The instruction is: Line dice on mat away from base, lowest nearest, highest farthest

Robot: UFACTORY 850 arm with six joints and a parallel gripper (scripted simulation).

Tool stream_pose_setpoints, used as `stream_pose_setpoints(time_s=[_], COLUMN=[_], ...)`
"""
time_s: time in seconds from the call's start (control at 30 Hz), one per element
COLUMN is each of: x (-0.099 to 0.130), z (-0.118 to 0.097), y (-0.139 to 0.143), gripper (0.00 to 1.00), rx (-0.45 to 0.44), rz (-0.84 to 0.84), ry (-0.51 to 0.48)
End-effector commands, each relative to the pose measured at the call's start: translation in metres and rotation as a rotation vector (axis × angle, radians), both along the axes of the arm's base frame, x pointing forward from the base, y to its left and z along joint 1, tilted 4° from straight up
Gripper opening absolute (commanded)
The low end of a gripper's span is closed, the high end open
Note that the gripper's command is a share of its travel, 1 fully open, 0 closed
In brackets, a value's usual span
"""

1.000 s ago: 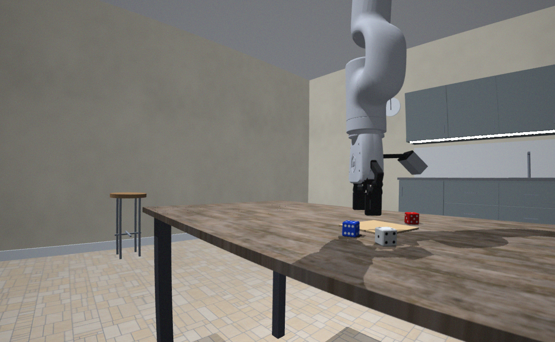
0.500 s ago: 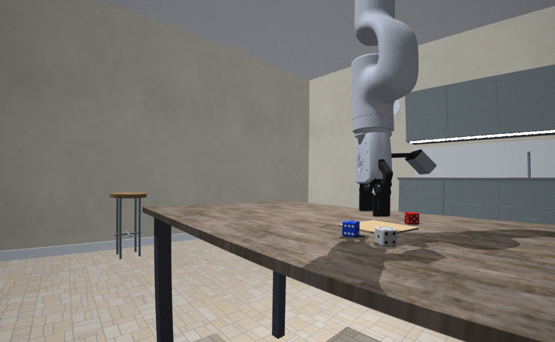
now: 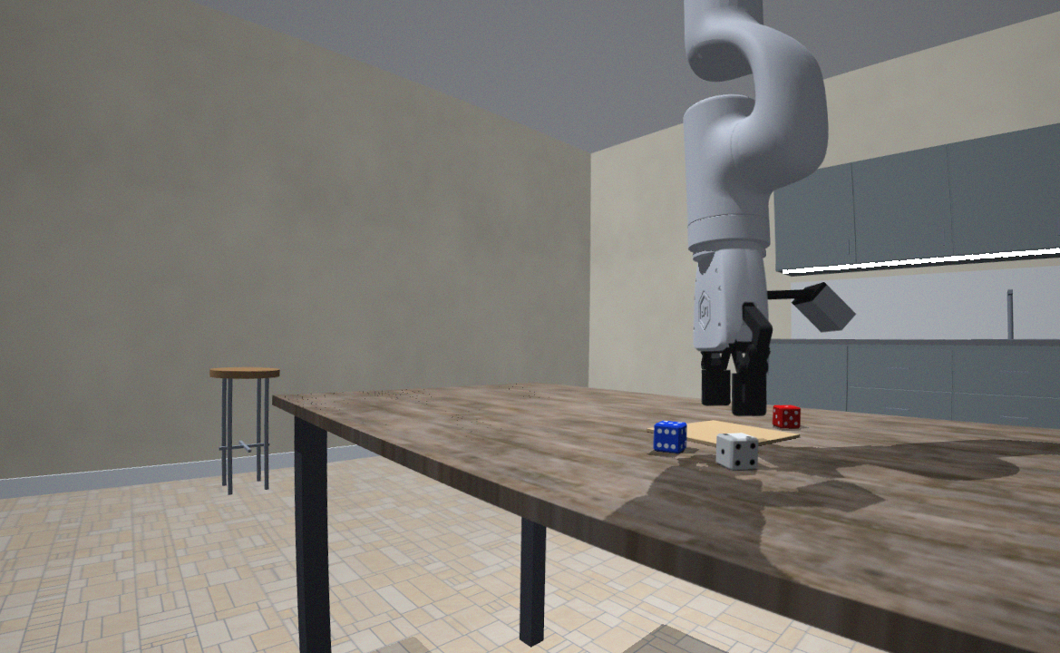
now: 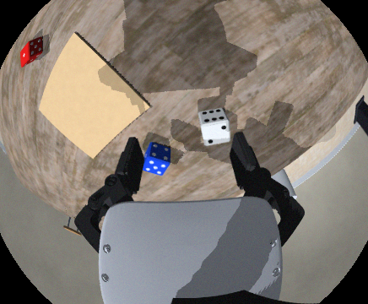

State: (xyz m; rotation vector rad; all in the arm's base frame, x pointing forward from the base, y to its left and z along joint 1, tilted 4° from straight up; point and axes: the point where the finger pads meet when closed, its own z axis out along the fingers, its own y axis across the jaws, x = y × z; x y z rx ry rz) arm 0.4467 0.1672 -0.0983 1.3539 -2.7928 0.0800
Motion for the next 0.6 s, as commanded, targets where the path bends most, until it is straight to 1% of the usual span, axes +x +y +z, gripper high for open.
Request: stream_pose_setpoints(time_s=[0.0,0.33,0.57], x=[-0.007,-0.022,-0.029], z=[0.000,0.000,0.000], y=[0.001,0.002,0.003], gripper=[1.00,1.00,1.00], rx=[-0.003,-0.003,-0.003], rz=[0.001,0.001,0.001], ry=[-0.025,-0.025,-0.025])
